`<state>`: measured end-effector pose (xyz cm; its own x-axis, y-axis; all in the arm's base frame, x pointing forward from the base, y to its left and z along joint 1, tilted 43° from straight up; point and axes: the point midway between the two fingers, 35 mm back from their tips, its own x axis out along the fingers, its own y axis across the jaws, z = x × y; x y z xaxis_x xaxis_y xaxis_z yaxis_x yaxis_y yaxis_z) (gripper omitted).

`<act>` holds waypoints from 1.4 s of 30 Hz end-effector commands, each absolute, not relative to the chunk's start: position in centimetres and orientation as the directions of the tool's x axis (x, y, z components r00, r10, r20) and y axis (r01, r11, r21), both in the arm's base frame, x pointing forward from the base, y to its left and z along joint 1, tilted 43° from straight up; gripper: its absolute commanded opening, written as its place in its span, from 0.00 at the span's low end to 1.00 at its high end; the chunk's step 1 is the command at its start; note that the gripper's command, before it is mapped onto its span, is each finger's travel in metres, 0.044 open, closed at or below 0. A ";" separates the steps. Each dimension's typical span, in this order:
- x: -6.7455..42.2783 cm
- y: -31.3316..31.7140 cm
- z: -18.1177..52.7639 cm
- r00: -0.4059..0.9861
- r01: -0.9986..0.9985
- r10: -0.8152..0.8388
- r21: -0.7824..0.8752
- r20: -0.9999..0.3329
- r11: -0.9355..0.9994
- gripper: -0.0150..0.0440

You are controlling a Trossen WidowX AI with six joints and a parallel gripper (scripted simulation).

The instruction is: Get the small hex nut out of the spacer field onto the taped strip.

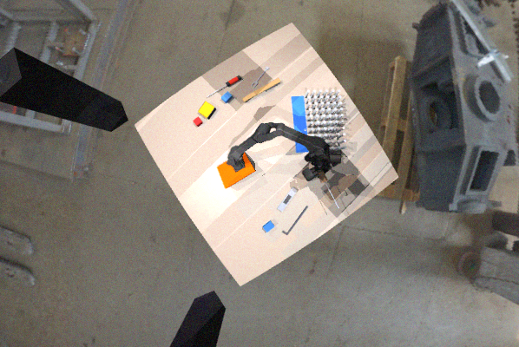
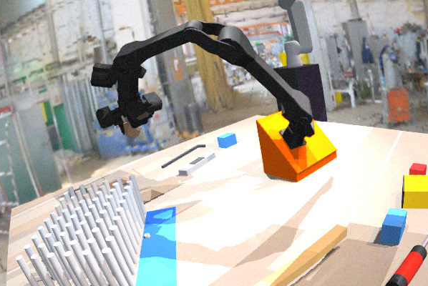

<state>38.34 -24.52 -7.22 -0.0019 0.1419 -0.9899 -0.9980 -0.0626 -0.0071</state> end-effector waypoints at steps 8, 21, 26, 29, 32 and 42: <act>37.4 -26.7 -10.4 -0.050 -0.999 0.136 0.051 -0.989 -0.001 0.25; 37.6 -25.9 -11.5 -0.050 -0.999 0.136 0.050 -0.989 -0.001 0.25; 37.7 -25.5 -11.9 -0.050 -0.999 0.136 0.050 -0.989 -0.001 0.25; 37.7 -25.3 -12.2 -0.050 -0.999 0.136 0.050 -0.989 -0.001 0.25; 37.7 -25.1 -12.5 -0.049 -0.999 0.136 0.050 -0.989 -0.001 0.25; 37.9 -24.4 -13.4 -0.049 -0.999 0.136 0.050 -0.989 -0.001 0.25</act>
<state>37.92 -24.75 -12.91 -0.0443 0.1362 -0.9897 -0.9990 -0.0041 0.0441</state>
